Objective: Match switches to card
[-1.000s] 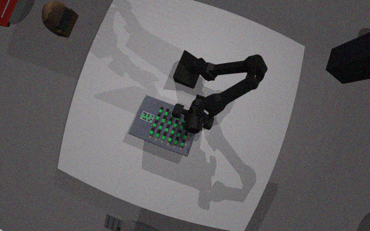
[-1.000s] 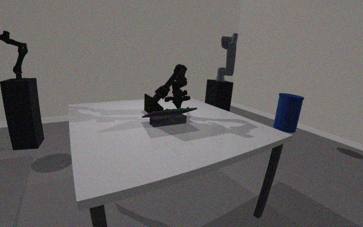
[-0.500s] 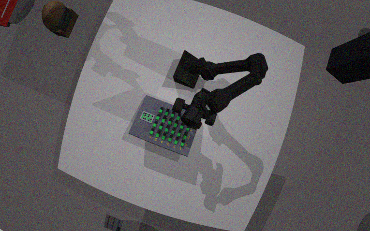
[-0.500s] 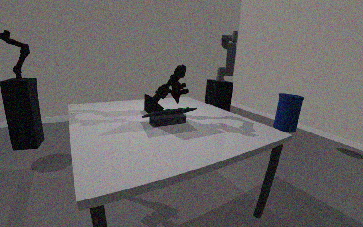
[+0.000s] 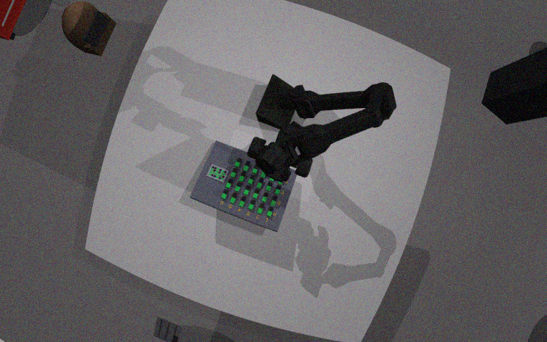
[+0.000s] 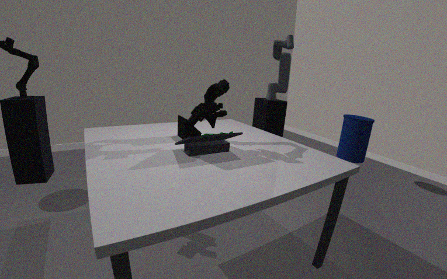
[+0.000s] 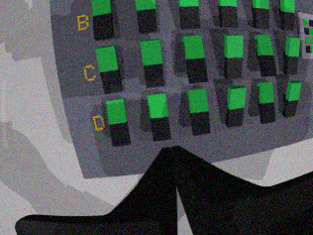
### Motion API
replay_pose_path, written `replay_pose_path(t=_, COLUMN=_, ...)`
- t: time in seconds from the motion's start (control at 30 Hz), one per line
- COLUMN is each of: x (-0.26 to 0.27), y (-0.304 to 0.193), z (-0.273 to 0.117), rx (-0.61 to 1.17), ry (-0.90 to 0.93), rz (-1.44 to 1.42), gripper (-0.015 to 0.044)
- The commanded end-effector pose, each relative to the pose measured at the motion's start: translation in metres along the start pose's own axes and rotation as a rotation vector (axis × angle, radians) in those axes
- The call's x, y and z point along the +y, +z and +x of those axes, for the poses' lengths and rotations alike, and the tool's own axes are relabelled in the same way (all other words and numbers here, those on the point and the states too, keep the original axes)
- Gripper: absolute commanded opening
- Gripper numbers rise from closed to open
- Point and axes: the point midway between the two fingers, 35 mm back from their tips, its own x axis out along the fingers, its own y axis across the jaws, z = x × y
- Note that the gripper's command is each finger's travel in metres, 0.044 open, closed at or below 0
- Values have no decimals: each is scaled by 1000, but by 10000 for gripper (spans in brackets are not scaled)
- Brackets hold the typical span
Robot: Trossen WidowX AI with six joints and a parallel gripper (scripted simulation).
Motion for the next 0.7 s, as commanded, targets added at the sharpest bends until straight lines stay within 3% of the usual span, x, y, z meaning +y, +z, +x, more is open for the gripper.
replay_pose_path(t=0.0, x=2, y=-6, z=21, rx=0, ry=11, rz=5, gripper=0)
replay_pose_path(t=0.67, x=2, y=-7, z=45, rx=-2, ry=13, rz=5, gripper=0)
